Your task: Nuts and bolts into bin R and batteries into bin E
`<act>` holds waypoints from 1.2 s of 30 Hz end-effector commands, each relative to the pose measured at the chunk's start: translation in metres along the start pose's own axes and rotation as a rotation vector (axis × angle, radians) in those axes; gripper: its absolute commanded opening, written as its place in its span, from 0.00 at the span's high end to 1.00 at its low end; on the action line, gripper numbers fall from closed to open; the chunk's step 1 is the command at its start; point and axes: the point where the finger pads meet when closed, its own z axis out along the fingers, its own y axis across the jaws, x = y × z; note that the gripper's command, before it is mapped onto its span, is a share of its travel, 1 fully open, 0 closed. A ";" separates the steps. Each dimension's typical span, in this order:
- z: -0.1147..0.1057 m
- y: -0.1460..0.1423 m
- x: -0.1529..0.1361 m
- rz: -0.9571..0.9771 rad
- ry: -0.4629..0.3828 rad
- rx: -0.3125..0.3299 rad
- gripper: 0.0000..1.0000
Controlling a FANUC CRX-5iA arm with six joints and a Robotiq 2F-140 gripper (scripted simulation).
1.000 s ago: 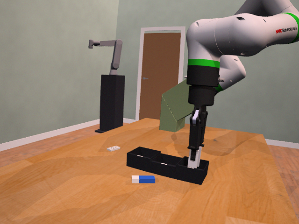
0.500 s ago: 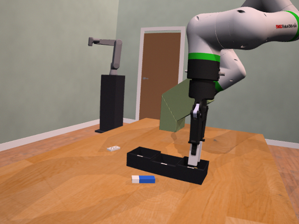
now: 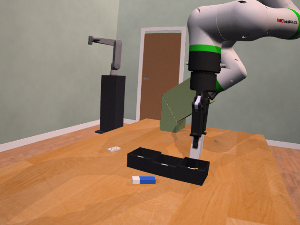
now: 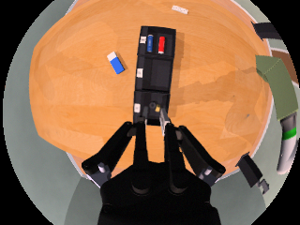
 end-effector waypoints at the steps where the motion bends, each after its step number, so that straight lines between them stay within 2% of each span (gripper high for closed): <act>1: -0.001 0.000 0.000 0.000 0.000 0.000 0.73; 4: -0.001 0.000 0.000 0.000 0.000 0.000 0.73; 5: -0.005 0.000 0.000 0.000 0.000 0.000 0.00; 36: -0.120 0.000 0.000 0.000 0.000 0.000 0.00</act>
